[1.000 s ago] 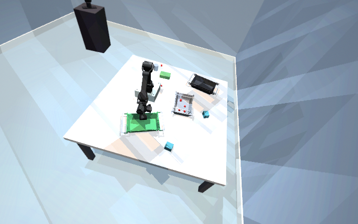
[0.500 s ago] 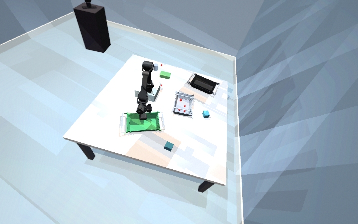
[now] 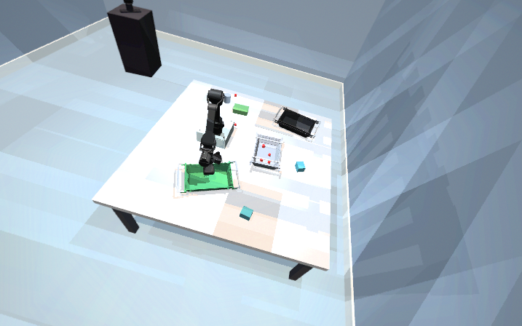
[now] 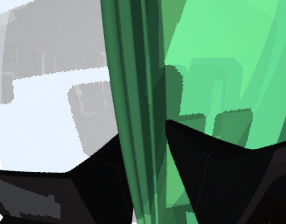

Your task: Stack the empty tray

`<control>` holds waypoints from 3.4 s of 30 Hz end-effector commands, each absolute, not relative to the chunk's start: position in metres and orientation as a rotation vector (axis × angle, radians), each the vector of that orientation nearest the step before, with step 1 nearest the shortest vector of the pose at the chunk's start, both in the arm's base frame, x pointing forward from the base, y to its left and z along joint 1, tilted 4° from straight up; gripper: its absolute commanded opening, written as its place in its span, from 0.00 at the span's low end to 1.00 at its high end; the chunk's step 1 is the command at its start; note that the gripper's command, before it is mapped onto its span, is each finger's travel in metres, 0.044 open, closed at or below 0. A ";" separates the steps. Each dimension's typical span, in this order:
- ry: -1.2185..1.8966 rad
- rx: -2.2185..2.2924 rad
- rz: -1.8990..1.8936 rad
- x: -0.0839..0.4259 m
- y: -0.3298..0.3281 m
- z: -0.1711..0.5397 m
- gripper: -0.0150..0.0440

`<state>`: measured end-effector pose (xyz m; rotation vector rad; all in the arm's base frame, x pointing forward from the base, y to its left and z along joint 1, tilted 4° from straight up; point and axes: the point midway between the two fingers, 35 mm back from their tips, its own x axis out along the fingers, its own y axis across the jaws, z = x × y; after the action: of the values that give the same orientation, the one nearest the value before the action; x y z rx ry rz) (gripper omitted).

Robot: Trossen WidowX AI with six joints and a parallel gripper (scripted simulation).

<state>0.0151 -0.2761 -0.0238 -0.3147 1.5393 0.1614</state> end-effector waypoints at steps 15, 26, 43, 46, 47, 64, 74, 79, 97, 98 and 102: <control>1.540 -0.306 0.165 0.014 -0.275 0.000 0.25; 1.540 -0.307 0.165 0.012 -0.268 0.056 0.25; 1.540 -0.307 0.164 0.013 -0.277 0.068 0.25; 1.540 -0.308 0.164 0.013 -0.284 0.079 0.25; 1.540 -0.308 0.164 0.013 -0.286 0.082 0.25; 1.541 -0.310 0.161 0.013 -0.317 0.145 0.25; 1.541 -0.310 0.161 0.013 -0.321 0.158 0.25; 1.541 -0.310 0.161 0.013 -0.321 0.158 0.25; 1.541 -0.312 0.162 0.013 -0.321 0.158 0.25; 1.540 -0.316 0.167 0.015 -0.321 0.158 0.25; 1.537 -0.345 0.198 0.029 -0.320 0.158 0.25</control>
<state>0.0184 -0.3185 0.1538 -0.3074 1.5416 0.1868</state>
